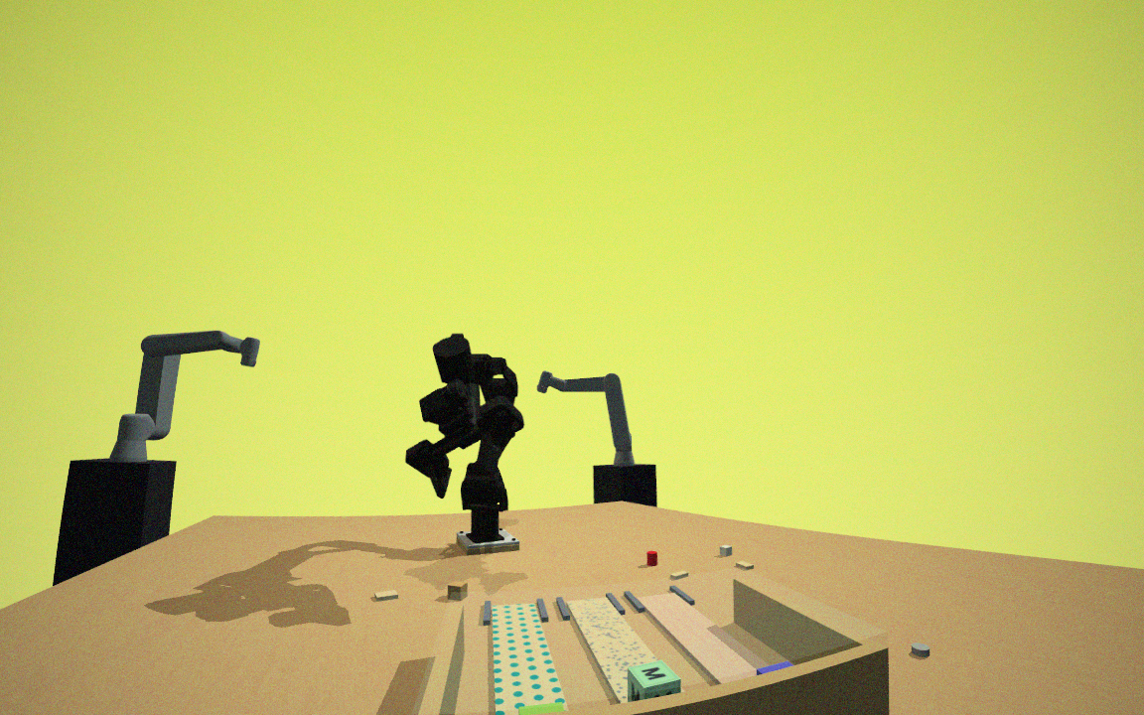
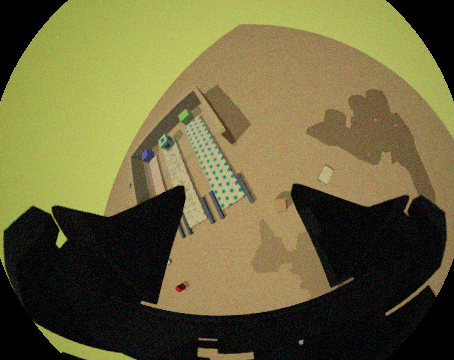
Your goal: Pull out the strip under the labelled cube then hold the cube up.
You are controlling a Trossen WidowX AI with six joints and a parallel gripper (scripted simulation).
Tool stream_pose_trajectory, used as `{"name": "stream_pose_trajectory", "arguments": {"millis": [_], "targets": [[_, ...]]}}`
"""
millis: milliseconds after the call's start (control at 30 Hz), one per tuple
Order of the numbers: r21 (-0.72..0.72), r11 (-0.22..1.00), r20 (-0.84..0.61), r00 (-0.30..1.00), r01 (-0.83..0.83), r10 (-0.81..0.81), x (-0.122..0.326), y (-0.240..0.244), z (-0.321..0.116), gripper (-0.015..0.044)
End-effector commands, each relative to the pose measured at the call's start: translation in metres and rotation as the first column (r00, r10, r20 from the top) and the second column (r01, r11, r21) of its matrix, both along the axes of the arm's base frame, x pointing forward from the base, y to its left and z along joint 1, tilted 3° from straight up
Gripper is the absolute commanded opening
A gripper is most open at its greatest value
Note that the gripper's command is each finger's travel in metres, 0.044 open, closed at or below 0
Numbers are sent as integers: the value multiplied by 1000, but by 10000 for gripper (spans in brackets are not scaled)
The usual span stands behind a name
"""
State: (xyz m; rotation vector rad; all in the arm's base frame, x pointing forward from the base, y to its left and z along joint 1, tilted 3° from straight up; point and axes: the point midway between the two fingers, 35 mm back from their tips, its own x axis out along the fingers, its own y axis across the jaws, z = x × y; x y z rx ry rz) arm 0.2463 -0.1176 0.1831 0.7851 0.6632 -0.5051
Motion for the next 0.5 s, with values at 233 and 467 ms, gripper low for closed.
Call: {"name": "stream_pose_trajectory", "arguments": {"millis": [233,467], "targets": [[-570,640,-59,803,-515,593,54,103,36,400],[-578,631,-61,798,-518,600,54,105,37,400]]}}
